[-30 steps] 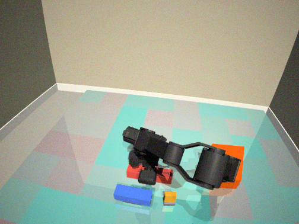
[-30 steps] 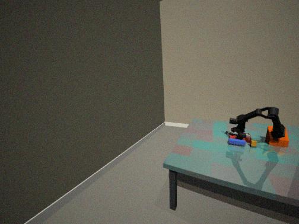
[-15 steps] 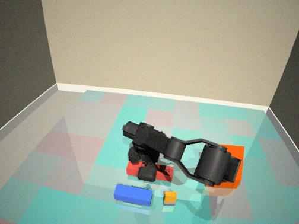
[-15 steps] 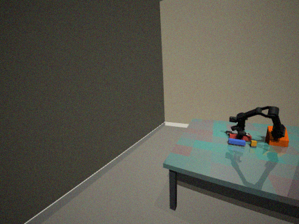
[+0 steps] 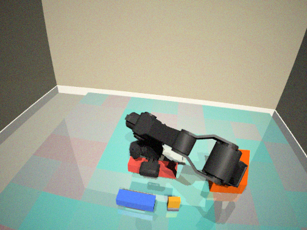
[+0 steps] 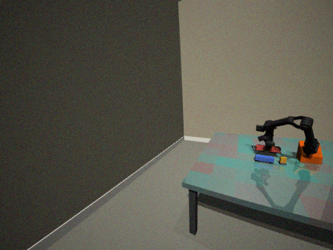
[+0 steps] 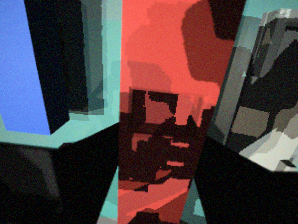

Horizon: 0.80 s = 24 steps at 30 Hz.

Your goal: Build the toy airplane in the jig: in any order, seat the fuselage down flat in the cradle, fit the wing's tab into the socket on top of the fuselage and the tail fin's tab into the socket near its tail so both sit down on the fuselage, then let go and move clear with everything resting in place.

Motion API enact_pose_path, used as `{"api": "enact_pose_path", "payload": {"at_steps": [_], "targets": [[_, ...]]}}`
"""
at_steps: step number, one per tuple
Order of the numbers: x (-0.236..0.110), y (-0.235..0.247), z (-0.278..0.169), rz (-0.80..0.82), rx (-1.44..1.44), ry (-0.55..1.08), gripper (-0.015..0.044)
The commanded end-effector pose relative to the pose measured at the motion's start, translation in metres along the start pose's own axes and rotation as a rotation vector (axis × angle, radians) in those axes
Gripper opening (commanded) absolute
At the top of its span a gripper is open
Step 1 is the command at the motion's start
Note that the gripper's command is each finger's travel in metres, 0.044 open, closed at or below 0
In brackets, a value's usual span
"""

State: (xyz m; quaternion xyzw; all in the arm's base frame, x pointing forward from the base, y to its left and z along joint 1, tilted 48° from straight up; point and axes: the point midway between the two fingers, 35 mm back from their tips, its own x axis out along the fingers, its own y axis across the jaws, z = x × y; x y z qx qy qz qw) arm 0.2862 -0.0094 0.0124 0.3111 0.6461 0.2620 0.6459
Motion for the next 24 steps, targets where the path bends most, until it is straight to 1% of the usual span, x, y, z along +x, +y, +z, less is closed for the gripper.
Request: {"api": "enact_pose_path", "payload": {"at_steps": [1, 18, 24], "targets": [[-0.014, 0.0, 0.002, -0.007, -0.012, -0.012, 0.0], [-0.067, 0.003, -0.005, 0.001, -0.012, -0.009, 0.0], [-0.067, -0.004, -0.004, 0.001, -0.016, -0.01, 0.0]]}}
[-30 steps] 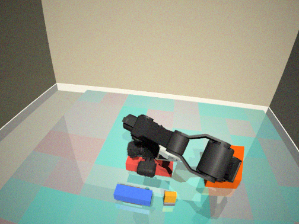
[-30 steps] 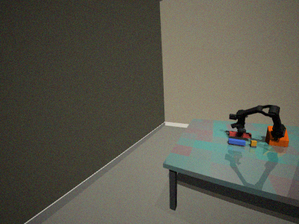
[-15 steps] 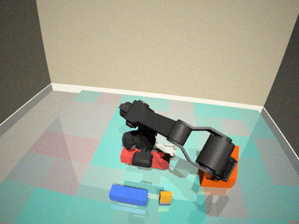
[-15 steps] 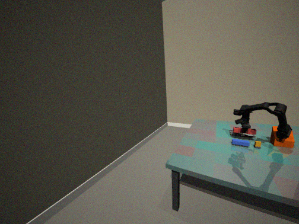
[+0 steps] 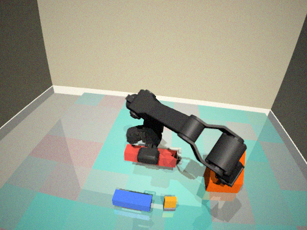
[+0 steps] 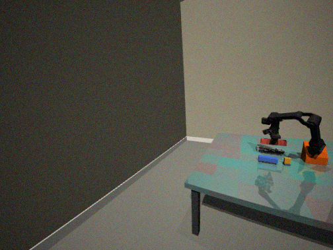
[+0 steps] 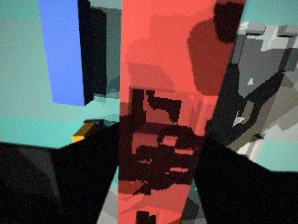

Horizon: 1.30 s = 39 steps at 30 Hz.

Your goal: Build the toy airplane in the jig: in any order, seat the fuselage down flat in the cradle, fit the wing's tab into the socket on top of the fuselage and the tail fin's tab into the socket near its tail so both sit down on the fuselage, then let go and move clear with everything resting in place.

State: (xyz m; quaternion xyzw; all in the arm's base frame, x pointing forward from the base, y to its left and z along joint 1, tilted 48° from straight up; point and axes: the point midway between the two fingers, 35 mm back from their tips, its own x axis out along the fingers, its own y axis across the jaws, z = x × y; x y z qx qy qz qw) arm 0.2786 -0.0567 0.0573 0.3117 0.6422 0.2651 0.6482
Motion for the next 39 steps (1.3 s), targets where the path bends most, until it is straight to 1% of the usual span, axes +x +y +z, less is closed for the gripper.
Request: {"api": "enact_pose_path", "payload": {"at_steps": [1, 39], "targets": [[0.0, -0.008, 0.003, -0.005, -0.011, -0.003, 0.0], [0.042, -0.117, 0.008, -0.012, -0.06, -0.005, 0.0]]}}
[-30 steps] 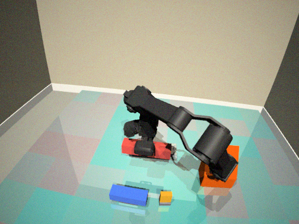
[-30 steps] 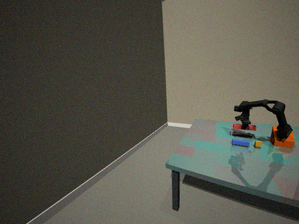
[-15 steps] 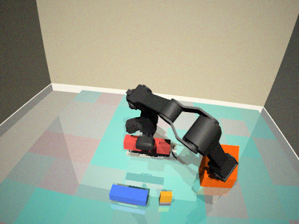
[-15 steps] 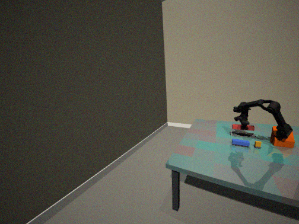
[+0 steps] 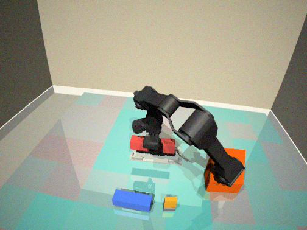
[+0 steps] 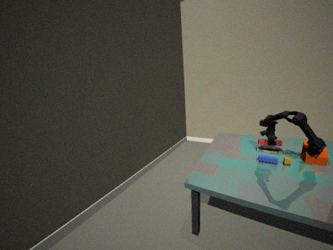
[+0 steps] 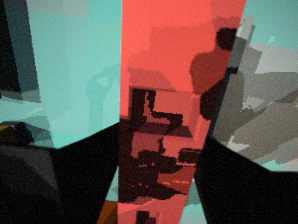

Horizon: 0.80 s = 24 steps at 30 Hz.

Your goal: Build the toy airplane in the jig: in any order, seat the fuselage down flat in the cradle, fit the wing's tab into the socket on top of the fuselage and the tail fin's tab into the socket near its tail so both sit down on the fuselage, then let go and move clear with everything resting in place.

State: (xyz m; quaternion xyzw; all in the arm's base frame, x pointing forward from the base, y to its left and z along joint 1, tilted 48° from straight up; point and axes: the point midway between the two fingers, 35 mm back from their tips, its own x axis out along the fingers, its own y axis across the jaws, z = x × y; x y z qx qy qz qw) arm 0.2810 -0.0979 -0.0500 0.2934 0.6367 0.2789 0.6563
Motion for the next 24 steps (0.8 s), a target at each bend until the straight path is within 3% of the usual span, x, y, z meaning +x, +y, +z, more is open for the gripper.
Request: {"api": "enact_pose_path", "payload": {"at_steps": [1, 15, 22, 24], "targets": [[0.003, -0.012, 0.0, -0.006, -0.013, -0.006, 0.0], [0.022, -0.048, -0.008, -0.006, -0.037, -0.007, 0.0], [0.021, -0.048, -0.007, -0.006, -0.037, -0.007, 0.0184], [0.022, -0.048, -0.008, -0.006, -0.037, -0.007, 0.0195]]}}
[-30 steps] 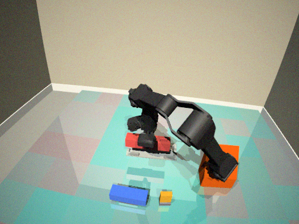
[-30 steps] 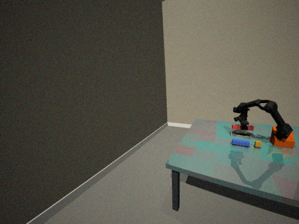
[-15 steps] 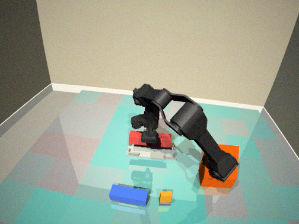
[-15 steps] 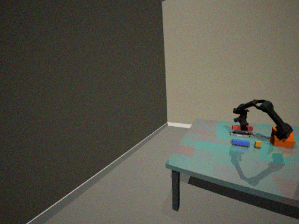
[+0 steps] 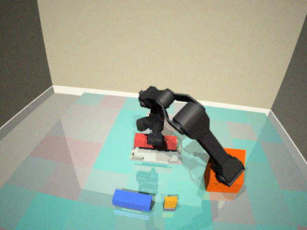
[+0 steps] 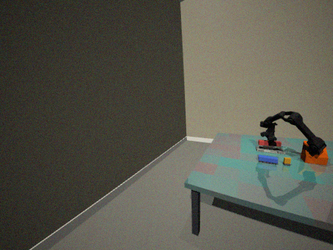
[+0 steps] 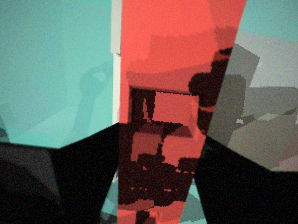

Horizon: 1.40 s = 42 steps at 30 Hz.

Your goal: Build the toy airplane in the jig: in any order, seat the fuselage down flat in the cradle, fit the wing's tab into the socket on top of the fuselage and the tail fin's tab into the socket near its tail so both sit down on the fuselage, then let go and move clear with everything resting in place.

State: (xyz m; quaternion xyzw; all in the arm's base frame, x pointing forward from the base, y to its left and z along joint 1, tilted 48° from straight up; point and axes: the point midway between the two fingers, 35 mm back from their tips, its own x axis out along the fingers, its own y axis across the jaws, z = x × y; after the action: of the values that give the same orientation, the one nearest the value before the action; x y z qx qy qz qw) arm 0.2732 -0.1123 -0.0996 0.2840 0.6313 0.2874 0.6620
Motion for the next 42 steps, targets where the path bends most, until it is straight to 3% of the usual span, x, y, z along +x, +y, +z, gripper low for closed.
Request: {"api": "enact_pose_path", "payload": {"at_steps": [1, 20, 42], "targets": [[-0.001, -0.002, 0.001, -0.005, -0.008, -0.003, 0.0195], [0.0, -0.002, 0.001, -0.005, -0.008, -0.003, 0.0195], [0.036, -0.003, 0.001, -0.003, -0.008, -0.003, 0.0195]]}}
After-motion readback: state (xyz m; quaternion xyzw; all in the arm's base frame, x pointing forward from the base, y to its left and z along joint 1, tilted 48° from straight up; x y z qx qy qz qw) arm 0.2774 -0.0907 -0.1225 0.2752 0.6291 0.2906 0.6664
